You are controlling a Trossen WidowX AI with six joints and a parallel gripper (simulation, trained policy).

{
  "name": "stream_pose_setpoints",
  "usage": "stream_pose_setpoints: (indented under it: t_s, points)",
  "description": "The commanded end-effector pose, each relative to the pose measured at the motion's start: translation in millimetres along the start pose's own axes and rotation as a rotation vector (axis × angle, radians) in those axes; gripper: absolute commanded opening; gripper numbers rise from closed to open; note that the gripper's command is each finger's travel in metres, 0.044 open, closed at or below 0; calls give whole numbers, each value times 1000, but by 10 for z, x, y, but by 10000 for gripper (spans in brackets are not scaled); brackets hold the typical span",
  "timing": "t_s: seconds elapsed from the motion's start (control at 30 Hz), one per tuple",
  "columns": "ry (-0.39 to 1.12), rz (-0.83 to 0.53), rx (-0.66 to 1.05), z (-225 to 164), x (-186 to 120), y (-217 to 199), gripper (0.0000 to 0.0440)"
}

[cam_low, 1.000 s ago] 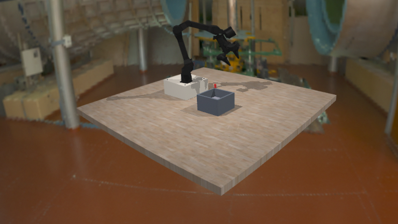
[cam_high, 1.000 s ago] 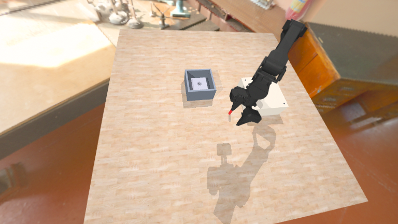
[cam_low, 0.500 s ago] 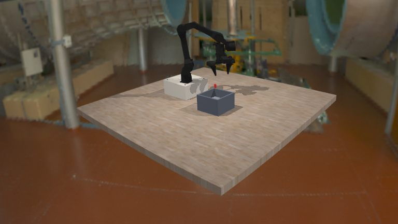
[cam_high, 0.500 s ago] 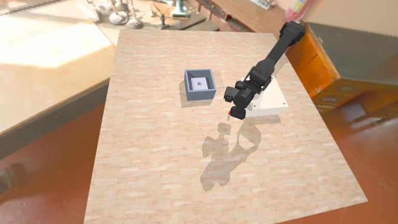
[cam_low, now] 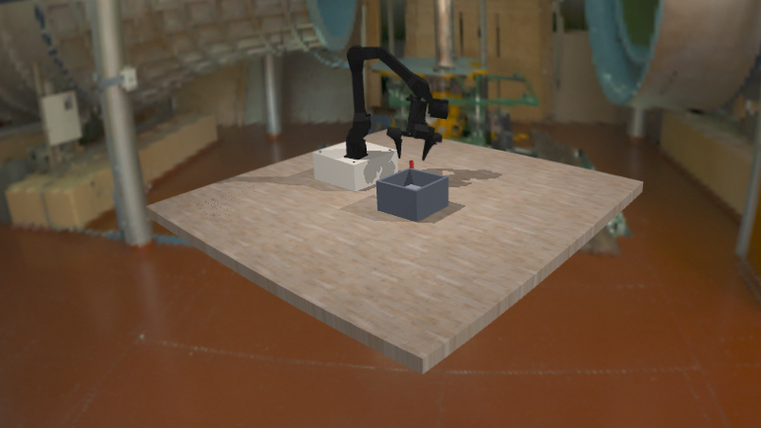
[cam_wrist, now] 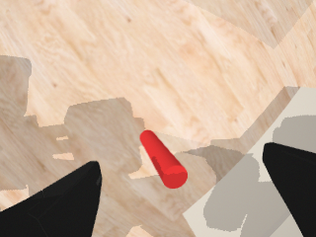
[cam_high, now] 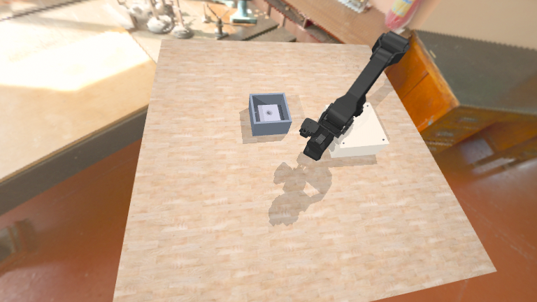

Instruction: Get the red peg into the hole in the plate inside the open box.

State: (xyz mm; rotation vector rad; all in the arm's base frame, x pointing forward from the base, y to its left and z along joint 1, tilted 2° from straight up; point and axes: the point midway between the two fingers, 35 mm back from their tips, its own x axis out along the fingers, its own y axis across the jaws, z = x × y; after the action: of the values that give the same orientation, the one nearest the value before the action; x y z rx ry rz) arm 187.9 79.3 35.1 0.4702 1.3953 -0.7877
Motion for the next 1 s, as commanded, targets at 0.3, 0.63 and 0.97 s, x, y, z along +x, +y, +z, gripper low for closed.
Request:
stream_pose_setpoints:
  t_s: [0.3, 0.63, 0.97]
  points:
    - [-19, 15, 108, -86, 489, 4, 388]
    - [20, -5, 159, -186, 679, -63, 189]
    - [55, -15, 141, -147, 638, -62, 0]
